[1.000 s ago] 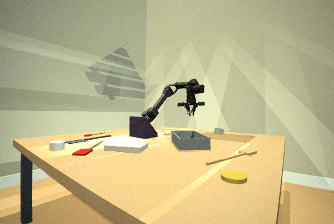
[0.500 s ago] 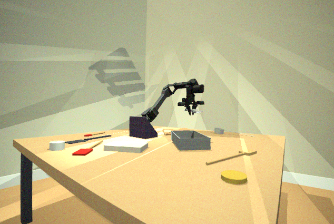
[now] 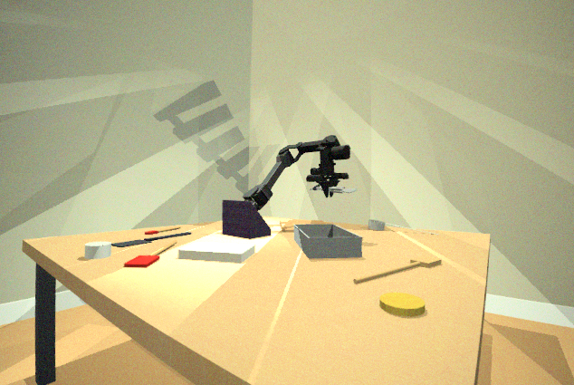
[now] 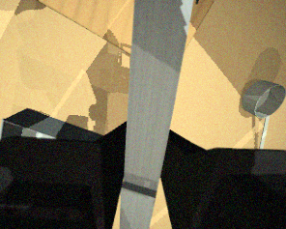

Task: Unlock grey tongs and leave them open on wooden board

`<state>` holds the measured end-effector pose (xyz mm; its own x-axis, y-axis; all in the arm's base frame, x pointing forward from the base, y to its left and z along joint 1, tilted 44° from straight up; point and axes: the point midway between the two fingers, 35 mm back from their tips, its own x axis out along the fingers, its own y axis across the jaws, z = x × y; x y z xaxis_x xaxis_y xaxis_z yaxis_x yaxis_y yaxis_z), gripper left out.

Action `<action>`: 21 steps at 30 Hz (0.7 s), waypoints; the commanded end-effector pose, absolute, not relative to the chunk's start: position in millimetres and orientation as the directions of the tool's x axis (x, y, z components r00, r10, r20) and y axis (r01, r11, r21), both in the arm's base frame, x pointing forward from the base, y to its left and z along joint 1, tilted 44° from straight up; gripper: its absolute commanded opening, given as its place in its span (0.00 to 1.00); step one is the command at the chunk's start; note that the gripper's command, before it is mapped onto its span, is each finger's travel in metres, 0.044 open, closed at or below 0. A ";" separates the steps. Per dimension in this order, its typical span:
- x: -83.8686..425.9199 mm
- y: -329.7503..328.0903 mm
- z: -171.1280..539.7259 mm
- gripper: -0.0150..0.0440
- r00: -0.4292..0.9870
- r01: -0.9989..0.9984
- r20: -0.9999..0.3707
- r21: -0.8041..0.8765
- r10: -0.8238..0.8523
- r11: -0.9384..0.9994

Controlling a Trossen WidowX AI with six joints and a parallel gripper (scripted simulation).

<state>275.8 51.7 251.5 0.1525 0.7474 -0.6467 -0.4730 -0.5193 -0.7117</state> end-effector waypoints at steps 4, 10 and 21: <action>267.2 69.3 257.3 0.00 0.125 -0.513 -0.672 -0.673 0.730 -0.532; 254.1 91.7 263.7 0.00 0.094 -0.578 -0.707 -0.611 0.701 -0.540; 225.8 126.9 276.3 0.00 0.067 -0.683 -0.756 -0.510 0.651 -0.523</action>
<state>235.9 116.4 270.2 0.0632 0.6691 -0.7405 -0.6520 -0.5341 -0.5382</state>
